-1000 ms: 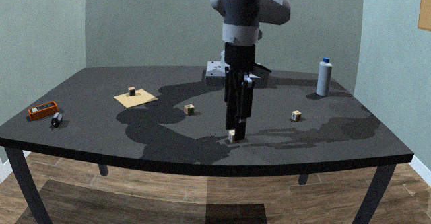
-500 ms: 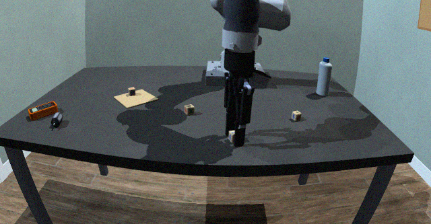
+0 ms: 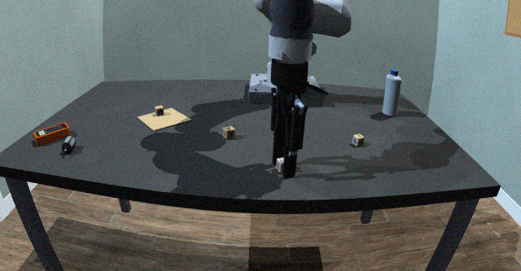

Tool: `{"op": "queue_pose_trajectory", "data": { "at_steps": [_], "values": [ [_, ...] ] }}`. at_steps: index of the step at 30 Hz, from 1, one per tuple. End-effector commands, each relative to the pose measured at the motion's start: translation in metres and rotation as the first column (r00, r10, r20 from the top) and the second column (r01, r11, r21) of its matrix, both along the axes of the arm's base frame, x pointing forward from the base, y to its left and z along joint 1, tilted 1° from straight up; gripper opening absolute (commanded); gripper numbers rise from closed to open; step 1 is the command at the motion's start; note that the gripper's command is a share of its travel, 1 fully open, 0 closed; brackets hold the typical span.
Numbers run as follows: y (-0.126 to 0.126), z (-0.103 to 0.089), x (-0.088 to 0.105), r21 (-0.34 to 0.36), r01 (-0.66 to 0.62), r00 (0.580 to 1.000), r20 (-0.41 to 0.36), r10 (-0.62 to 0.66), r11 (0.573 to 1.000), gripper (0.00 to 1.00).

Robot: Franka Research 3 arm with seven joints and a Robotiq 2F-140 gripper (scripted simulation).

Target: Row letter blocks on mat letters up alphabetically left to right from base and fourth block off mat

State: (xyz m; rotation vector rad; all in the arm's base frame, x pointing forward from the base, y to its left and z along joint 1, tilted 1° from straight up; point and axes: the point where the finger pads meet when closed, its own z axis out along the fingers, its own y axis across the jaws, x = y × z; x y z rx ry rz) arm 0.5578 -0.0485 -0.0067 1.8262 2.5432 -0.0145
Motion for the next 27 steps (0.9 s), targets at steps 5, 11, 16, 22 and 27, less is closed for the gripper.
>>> {"op": "queue_pose_trajectory", "data": {
  "at_steps": [5,11,16,22,27],
  "values": [
    [-0.0002,-0.0001,0.0013,-0.001,-0.008,1.000,0.003,0.008,1.000,0.43],
    [-0.0002,-0.0001,0.0013,-0.001,-0.008,1.000,0.003,0.008,1.000,0.43],
    [-0.0002,-0.0001,0.0013,-0.001,-0.008,1.000,0.003,0.008,1.000,0.43],
    [-0.0002,-0.0001,0.0013,-0.001,-0.008,1.000,0.003,0.008,1.000,0.32],
    [-0.0002,-0.0001,0.0013,-0.001,-0.008,1.000,0.003,0.008,1.000,0.32]
  ]
}}
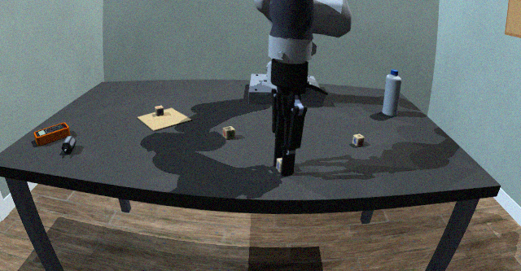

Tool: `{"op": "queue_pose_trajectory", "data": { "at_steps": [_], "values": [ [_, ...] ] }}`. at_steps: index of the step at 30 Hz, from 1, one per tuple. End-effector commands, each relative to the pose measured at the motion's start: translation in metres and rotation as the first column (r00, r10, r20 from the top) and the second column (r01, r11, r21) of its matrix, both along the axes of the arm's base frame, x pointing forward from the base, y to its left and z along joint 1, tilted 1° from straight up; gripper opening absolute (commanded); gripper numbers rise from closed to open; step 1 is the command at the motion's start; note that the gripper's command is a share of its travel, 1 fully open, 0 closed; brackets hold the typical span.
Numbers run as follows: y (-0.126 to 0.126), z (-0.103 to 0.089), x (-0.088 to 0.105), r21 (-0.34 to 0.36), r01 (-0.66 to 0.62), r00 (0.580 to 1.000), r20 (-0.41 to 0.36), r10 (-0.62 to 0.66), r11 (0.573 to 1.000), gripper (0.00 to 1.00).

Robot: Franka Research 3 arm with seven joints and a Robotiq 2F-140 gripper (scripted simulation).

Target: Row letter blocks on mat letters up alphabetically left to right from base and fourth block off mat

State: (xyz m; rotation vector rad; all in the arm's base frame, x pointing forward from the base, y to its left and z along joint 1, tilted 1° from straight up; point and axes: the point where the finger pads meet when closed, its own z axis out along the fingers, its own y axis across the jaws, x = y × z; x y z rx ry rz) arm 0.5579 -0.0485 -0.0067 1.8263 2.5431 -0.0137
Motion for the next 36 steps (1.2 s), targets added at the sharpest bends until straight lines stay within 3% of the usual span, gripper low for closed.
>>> {"op": "queue_pose_trajectory", "data": {
  "at_steps": [1,9,10,36],
  "values": [
    [-0.0003,-0.0001,0.0011,-0.001,-0.008,1.000,0.003,0.008,1.000,0.32],
    [-0.0003,-0.0001,0.0011,-0.001,-0.008,1.000,0.003,0.008,1.000,0.32],
    [-0.0003,-0.0001,0.0011,-0.001,-0.008,1.000,0.003,0.008,1.000,0.22],
    [-0.0003,-0.0001,0.0011,-0.001,-0.008,1.000,0.003,0.008,1.000,0.22]
  ]
}}
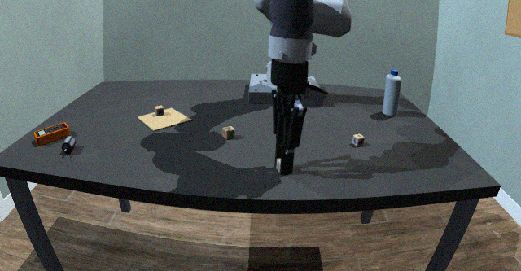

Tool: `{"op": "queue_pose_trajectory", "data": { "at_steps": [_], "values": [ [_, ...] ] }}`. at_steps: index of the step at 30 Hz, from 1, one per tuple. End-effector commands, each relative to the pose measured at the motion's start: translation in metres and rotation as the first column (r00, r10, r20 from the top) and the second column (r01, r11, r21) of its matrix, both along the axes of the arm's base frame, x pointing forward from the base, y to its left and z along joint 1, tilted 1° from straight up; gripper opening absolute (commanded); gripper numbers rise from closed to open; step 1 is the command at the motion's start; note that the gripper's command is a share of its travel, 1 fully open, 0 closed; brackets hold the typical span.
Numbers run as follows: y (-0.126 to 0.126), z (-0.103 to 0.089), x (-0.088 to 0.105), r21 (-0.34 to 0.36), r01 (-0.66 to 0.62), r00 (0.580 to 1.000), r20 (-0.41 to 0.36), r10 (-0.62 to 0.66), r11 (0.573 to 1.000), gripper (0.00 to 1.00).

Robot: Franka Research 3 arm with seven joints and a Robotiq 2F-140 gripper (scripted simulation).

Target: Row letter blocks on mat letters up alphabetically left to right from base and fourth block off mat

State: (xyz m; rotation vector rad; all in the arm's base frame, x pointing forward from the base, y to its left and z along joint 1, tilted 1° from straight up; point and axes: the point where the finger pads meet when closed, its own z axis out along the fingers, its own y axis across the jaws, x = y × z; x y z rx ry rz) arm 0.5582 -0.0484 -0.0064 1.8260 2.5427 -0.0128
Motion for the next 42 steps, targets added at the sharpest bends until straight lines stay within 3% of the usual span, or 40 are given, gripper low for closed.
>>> {"op": "queue_pose_trajectory", "data": {
  "at_steps": [1,12,20,22,29,42],
  "values": [
    [0.000,0.000,0.001,-0.001,-0.008,1.000,0.002,0.008,1.000,0.22],
    [0.000,0.006,0.001,-0.001,-0.008,1.000,0.002,0.008,1.000,0.22],
    [0.000,0.054,0.000,-0.001,-0.008,1.000,0.002,0.008,1.000,0.22],
    [0.000,0.054,0.000,-0.001,-0.008,1.000,0.002,0.008,1.000,0.22],
    [0.001,0.096,0.000,-0.001,-0.008,1.000,0.002,0.008,1.000,0.22],
    [0.001,0.100,0.000,-0.001,-0.008,1.000,0.002,0.008,1.000,0.22]
  ]
}}
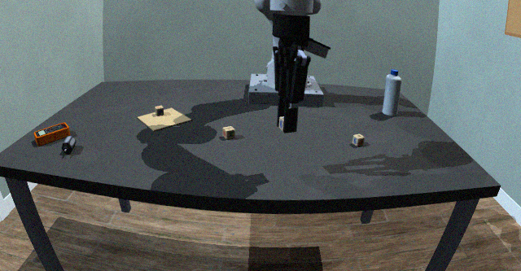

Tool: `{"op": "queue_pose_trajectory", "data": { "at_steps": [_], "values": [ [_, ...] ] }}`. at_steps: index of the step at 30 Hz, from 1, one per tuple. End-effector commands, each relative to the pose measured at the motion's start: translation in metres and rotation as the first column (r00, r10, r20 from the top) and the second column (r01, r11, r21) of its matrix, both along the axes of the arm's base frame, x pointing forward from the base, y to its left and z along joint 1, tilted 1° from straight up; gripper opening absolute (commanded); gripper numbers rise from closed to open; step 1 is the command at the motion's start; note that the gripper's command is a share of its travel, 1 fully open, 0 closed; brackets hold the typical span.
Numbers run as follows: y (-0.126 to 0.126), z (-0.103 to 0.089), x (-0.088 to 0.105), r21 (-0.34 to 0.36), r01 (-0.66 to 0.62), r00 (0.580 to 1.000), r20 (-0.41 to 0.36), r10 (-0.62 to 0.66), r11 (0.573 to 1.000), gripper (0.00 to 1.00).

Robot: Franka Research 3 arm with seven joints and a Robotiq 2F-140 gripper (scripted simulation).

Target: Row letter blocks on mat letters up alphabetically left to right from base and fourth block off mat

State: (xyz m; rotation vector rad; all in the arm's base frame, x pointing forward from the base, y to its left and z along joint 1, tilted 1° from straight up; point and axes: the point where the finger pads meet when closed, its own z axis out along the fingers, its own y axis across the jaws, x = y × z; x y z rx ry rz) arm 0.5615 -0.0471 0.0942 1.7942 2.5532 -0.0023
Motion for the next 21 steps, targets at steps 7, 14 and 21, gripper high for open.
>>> {"op": "queue_pose_trajectory", "data": {
  "at_steps": [7,14,21],
  "values": [
    [-0.011,-0.001,-0.006,0.000,-0.066,0.998,-0.011,0.066,0.998,0.22],
    [-0.025,0.000,-0.010,0.000,-0.179,0.984,-0.012,0.179,0.984,0.22],
    [-0.037,0.000,-0.014,0.001,-0.270,0.963,-0.013,0.270,0.963,0.22]
  ]
}}
